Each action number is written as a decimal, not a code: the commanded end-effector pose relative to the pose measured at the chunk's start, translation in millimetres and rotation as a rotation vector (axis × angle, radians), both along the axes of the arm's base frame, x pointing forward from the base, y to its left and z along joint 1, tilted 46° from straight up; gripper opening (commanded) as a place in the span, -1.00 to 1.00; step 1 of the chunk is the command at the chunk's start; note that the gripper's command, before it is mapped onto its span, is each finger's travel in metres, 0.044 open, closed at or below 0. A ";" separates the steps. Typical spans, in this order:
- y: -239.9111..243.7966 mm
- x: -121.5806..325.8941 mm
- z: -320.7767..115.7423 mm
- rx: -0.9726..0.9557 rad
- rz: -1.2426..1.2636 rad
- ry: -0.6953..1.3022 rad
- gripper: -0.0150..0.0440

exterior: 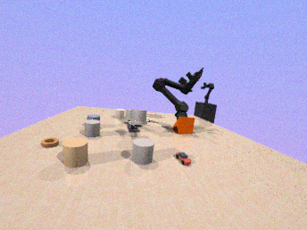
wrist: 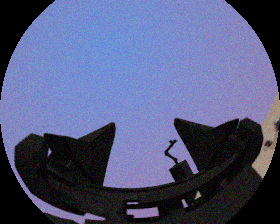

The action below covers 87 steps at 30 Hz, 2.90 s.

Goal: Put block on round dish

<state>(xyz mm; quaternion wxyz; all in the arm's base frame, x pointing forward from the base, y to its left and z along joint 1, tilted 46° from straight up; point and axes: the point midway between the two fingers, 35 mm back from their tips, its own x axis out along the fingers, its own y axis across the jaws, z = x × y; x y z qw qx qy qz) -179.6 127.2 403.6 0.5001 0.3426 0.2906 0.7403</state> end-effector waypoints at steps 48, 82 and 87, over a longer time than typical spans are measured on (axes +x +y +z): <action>-319.3 -25.2 -32.9 0.385 1.297 -0.362 1.00; -430.9 257.4 -115.7 1.090 2.207 -0.506 1.00; -415.7 304.2 -132.1 1.245 2.311 -0.501 1.00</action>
